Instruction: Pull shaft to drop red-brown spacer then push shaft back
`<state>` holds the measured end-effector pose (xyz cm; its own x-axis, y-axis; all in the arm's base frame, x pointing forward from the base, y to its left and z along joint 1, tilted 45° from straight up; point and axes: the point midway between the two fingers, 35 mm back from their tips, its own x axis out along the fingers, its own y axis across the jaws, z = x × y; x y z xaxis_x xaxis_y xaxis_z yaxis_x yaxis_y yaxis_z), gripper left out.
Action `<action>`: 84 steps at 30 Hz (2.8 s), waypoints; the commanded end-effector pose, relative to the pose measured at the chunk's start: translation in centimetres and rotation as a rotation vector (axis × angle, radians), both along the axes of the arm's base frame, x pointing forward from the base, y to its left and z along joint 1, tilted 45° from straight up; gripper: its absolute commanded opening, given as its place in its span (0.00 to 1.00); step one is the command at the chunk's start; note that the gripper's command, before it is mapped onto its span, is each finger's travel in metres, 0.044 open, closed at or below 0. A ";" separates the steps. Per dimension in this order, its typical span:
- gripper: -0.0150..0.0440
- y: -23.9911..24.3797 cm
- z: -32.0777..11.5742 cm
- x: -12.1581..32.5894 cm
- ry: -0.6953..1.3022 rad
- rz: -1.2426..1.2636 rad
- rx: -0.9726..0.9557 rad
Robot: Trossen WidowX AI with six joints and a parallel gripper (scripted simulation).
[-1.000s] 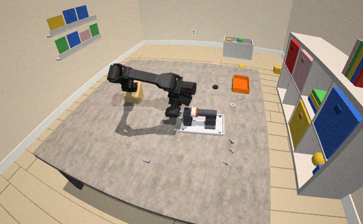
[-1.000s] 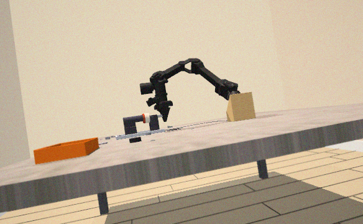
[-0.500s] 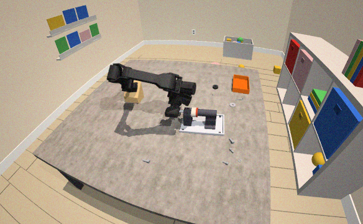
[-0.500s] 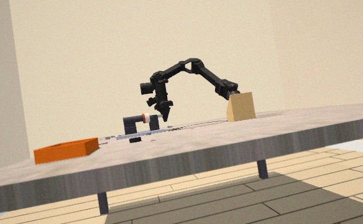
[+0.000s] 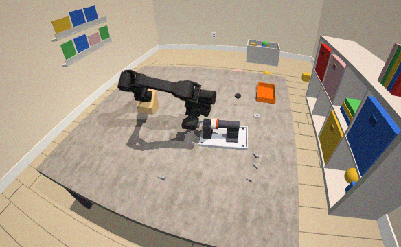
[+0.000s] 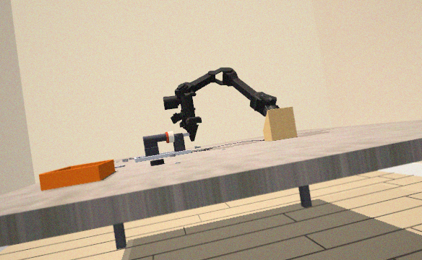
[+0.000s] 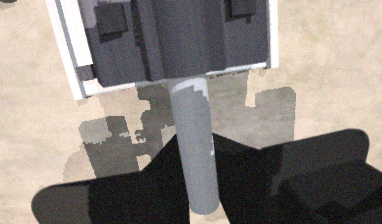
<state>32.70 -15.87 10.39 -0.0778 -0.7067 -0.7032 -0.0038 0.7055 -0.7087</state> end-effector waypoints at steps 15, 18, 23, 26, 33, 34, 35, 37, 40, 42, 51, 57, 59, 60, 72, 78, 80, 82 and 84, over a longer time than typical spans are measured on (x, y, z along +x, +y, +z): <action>0.25 0.0 0.0 -0.2 0.002 0.001 -0.001; 0.25 0.0 0.0 -0.2 0.002 0.001 -0.001; 0.25 0.0 0.0 -0.3 0.002 0.001 -0.001; 0.25 0.0 0.0 -0.3 0.002 0.001 -0.001; 0.25 0.0 0.0 -0.4 0.002 0.001 -0.001; 0.25 0.0 0.0 -0.4 0.002 0.001 -0.001; 0.25 0.0 0.0 -0.4 0.002 0.001 -0.001; 0.25 0.0 0.0 -0.4 0.002 0.001 -0.001; 0.25 0.0 0.0 -0.5 0.002 0.001 -0.001; 0.25 0.0 0.0 -0.5 0.002 0.001 -0.001; 0.25 0.0 0.0 -0.6 0.002 0.001 -0.001; 0.25 0.0 0.1 -0.7 0.002 0.001 -0.001; 0.25 0.0 0.1 -0.7 0.002 0.001 -0.001; 0.25 0.0 0.1 -0.7 0.002 0.001 -0.001; 0.25 0.0 0.1 -0.8 0.002 0.001 -0.001; 0.25 0.0 0.1 -0.9 0.002 0.001 -0.001; 0.25 0.0 0.1 -0.9 0.002 0.001 -0.001; 0.25 0.0 0.1 -0.9 0.002 0.001 -0.001; 0.25 0.0 0.1 -0.9 0.002 0.001 -0.001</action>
